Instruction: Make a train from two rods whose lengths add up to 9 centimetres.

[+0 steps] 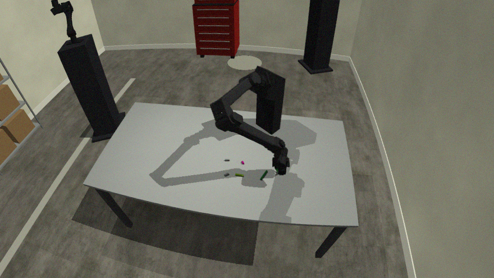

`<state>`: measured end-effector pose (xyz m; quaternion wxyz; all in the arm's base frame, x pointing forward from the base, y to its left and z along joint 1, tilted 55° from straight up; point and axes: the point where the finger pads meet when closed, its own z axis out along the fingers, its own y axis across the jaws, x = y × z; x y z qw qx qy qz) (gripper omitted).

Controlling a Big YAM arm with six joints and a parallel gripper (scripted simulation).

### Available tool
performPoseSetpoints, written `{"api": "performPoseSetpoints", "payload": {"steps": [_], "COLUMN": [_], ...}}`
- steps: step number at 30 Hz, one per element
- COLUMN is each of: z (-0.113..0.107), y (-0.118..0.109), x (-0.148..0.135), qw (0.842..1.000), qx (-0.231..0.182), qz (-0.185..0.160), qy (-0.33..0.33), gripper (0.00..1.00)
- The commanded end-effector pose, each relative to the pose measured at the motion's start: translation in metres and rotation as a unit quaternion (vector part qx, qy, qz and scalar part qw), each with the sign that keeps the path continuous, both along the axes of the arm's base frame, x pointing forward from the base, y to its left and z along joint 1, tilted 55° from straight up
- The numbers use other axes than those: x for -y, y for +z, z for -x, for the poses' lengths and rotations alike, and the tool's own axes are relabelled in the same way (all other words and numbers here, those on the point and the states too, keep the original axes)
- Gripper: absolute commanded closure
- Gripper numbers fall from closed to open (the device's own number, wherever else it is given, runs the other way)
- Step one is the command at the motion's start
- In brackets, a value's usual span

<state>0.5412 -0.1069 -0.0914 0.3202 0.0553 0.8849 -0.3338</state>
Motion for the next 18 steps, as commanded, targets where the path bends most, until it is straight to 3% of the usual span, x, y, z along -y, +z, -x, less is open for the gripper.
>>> {"api": "performPoseSetpoints", "payload": {"steps": [1,18], "z": [0.0002,0.0075], "y": [-0.0005,-0.0055], "x": [0.003,0.0047], "qw": [1.0,1.0], "qx": [0.003,-0.004], "qz": [0.001,0.001], "qy": [0.001,-0.001], "gripper": [0.77,0.77]}}
